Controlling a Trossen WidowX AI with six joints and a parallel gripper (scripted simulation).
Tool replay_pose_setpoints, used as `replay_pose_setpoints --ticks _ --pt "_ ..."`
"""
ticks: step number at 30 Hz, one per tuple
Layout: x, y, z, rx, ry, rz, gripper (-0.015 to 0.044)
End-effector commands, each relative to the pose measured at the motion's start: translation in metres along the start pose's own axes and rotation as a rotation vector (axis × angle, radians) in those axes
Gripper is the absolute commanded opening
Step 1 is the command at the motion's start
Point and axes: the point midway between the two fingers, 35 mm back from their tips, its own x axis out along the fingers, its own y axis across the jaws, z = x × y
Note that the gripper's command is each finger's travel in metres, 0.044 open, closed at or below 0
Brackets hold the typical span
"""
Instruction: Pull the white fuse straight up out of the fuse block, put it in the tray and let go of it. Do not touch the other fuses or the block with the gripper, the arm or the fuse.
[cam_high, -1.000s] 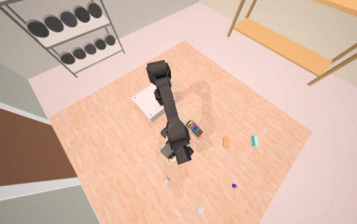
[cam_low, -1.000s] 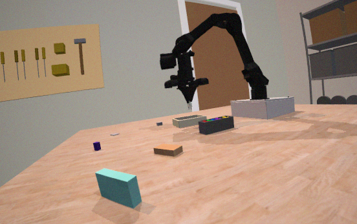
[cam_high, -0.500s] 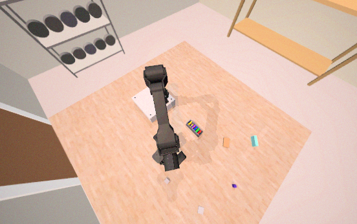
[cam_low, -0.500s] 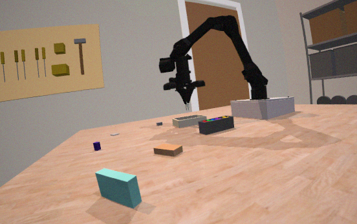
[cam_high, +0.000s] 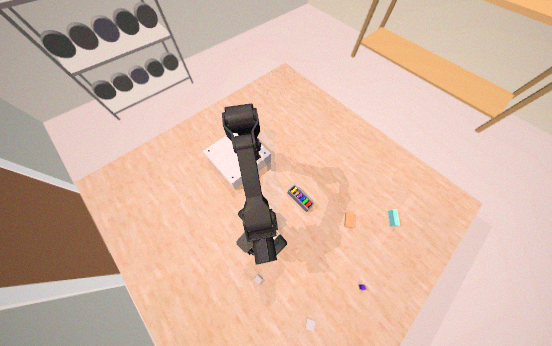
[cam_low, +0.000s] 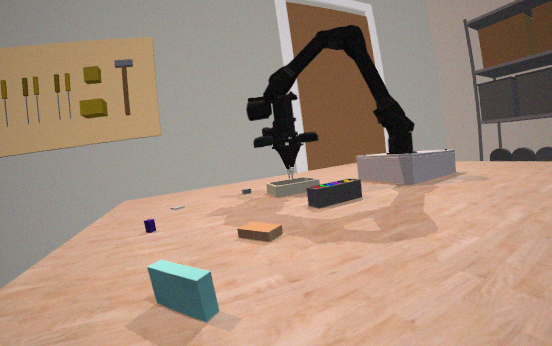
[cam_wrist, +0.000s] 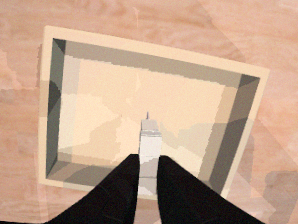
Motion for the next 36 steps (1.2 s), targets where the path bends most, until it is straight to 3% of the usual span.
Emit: replay_pose_setpoints --ticks 1,6,19,23,36 --pt "0.007 -0.001 0.0 -0.004 -0.001 -0.004 0.0" --pt "0.013 -0.001 0.0 -0.004 -0.001 -0.004 0.0" --pt "0.006 0.0 0.0 0.0 0.001 -0.001 0.033" --pt "-0.028 -0.001 0.0 -0.004 -0.001 -0.004 0.033" --pt "-0.027 -0.001 0.0 -0.002 0.001 -0.002 0.033"
